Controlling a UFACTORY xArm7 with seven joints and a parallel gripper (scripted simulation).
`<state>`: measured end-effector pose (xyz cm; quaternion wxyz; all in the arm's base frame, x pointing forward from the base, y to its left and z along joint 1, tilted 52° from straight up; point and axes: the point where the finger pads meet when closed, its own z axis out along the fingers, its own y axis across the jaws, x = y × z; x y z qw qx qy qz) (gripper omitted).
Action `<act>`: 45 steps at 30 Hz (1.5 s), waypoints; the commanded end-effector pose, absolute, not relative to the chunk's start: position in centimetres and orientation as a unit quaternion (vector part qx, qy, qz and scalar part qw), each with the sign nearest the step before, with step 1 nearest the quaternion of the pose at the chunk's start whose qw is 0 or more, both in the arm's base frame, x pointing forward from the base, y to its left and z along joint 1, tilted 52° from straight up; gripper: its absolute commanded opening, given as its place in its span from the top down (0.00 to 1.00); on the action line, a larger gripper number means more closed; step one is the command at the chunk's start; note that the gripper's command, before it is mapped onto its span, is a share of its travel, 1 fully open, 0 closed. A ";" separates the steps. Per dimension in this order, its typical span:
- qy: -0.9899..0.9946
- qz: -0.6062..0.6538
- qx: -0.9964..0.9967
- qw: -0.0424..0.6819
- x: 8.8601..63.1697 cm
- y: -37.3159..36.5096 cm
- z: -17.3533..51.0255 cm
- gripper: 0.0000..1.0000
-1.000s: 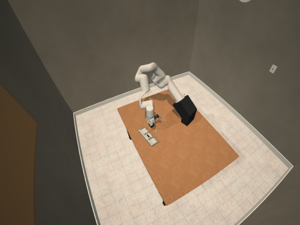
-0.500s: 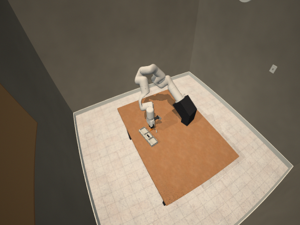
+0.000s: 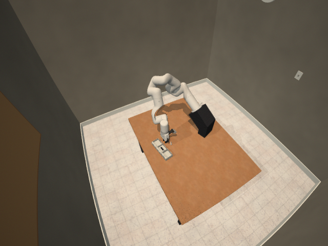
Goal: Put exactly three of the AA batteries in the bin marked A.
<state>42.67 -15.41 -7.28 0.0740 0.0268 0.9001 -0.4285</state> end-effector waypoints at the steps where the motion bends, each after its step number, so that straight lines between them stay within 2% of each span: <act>1: 0.900 -0.428 0.026 0.075 42.9 -15.5 -7.5 0.72; 22: 0.900 -0.428 0.026 0.075 42.9 -16.3 -8.1 0.72; 23: 0.900 -0.428 0.026 0.075 42.9 -16.3 -8.1 1.00; 45: 0.900 -0.428 0.026 0.075 42.9 -16.3 -8.1 1.00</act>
